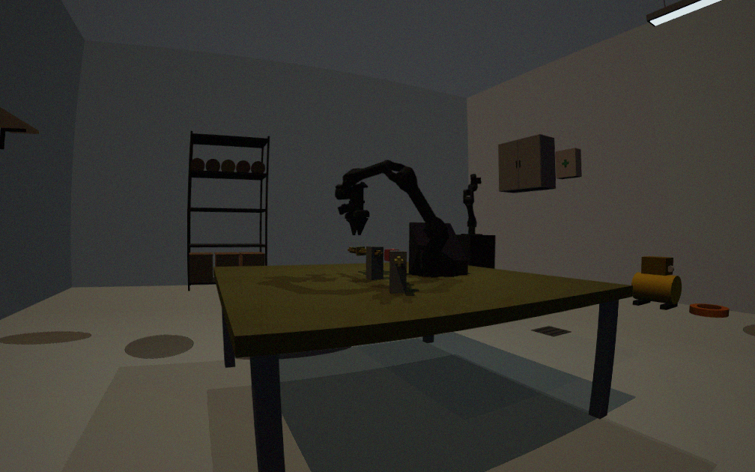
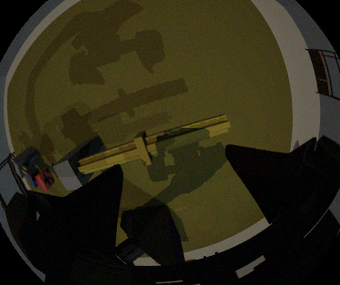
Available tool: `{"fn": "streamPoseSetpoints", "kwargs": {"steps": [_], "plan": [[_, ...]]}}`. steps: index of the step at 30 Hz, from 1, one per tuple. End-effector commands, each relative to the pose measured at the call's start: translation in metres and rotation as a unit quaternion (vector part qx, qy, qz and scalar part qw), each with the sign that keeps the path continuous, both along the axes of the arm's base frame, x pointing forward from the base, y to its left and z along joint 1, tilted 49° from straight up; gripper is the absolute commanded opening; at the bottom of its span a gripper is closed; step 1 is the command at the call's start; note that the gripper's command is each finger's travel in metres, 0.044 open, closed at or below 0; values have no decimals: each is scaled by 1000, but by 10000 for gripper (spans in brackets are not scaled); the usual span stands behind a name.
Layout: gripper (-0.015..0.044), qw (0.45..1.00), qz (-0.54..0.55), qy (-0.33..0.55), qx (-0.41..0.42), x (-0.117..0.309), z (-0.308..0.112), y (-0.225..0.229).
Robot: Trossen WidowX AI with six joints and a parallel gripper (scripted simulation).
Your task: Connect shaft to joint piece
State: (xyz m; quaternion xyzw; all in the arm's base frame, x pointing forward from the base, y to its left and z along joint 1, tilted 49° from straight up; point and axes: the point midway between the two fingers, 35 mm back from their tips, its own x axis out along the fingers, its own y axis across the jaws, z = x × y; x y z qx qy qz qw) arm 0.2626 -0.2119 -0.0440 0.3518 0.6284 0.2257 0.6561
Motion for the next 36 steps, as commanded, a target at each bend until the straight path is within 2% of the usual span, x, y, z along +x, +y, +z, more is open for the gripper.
{"fn": "streamPoseSetpoints", "kwargs": {"steps": [1,11,23,36], "plan": [[440,998,47,-47,-16,-5,-17,-12],[440,998,42,-40,-16,-5,-18,-12],[440,989,-92,115,6,-1,-31,0],[440,933,-232,275,25,1,-45,14]]}}
